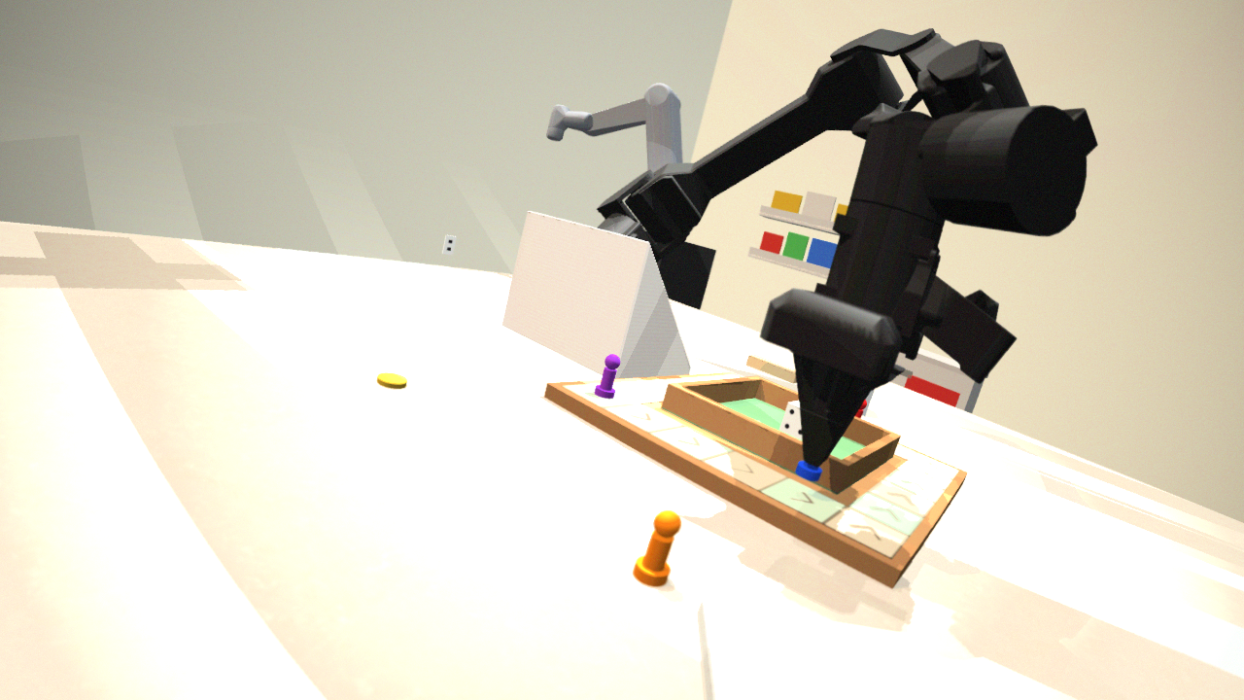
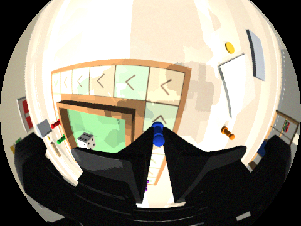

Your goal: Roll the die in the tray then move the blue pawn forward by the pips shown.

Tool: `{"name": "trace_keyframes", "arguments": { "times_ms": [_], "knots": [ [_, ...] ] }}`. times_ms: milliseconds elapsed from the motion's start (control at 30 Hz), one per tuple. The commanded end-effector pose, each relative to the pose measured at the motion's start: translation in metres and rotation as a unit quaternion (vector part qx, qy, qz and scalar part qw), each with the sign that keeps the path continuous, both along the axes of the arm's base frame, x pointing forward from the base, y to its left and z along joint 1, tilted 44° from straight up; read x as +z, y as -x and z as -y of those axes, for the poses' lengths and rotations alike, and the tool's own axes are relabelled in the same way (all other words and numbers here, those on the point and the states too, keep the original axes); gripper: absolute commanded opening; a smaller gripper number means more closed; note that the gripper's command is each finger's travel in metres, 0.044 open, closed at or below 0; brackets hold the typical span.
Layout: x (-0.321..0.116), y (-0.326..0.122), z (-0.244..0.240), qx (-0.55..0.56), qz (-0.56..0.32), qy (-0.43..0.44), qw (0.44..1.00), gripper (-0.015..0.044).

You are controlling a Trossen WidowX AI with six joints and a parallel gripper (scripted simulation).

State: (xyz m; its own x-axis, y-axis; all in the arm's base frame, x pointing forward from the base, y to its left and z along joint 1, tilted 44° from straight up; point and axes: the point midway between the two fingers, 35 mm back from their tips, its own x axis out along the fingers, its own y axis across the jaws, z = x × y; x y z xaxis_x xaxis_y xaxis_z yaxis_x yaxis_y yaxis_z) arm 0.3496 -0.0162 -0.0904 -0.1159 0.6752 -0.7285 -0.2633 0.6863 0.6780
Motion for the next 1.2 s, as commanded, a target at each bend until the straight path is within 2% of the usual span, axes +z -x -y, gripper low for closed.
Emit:
{"name": "trace_keyframes", "arguments": {
  "times_ms": [0,400,567,1033,1167],
  "knots": [
    [0.021,-0.01,0.02,-0.002,0.01,0.006,1.0,0.0],
    [0.08,-0.012,0.069,-0.001,0.009,0.006,1.0,0.0],
    [0.083,-0.012,0.071,-0.001,0.009,0.006,1.0,0.0],
    [0.056,-0.043,-0.012,-0.001,0.01,0.003,1.0,0.0],
    [0.055,-0.044,-0.016,-0.001,0.01,0.002,1.0,0.0]
  ]
}}
